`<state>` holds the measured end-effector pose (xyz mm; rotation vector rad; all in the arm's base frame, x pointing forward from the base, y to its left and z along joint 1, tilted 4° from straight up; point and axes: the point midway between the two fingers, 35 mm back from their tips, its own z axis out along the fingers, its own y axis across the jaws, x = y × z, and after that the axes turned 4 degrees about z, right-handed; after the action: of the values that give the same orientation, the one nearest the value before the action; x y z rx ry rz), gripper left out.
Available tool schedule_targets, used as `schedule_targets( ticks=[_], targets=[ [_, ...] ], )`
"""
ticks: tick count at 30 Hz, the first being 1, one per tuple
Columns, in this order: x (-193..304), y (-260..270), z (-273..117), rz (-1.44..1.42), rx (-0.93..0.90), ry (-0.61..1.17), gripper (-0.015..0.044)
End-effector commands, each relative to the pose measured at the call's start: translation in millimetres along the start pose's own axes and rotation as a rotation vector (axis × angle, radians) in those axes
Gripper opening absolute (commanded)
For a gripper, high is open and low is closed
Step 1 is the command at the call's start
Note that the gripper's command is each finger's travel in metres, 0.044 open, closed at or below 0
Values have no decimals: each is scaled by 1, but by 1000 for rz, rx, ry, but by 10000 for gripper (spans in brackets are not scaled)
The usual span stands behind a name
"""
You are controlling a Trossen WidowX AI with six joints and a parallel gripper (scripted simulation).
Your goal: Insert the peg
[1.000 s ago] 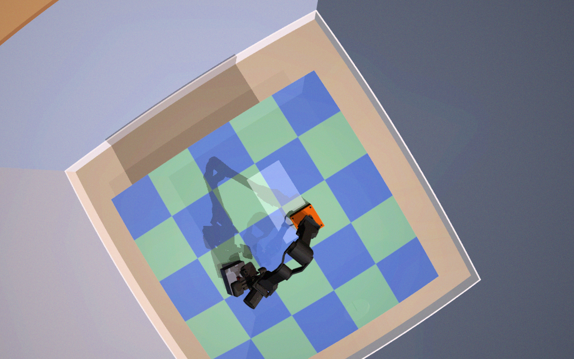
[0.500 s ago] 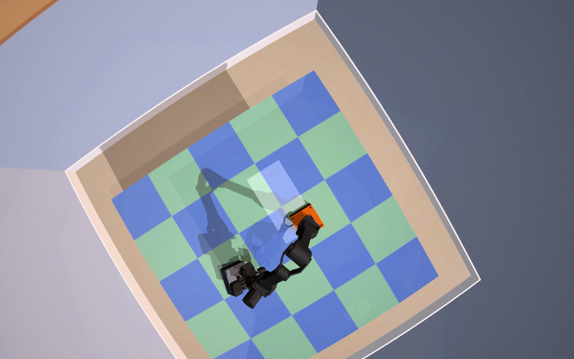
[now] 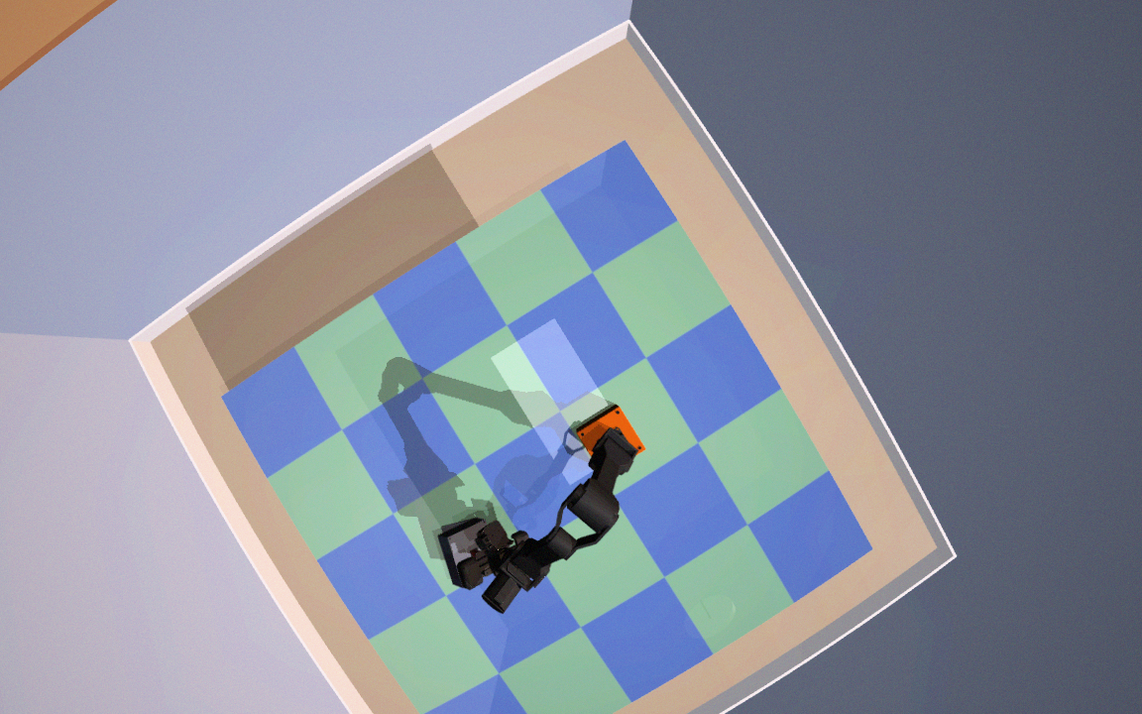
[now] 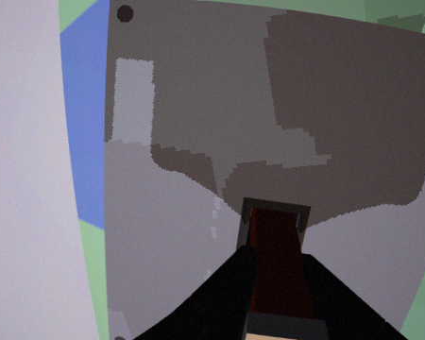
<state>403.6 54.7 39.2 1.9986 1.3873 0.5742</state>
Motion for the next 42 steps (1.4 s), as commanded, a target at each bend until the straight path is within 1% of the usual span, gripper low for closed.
schedule_targets(
  ticks=[1, 17, 42],
  targets=[
    [0, 0, 0, 0, -1, 0, 26],
    [0, 1, -4, 0, 0, 1, 440],
    [5, 2, -40, -2, 7, 4, 440]
  ],
)
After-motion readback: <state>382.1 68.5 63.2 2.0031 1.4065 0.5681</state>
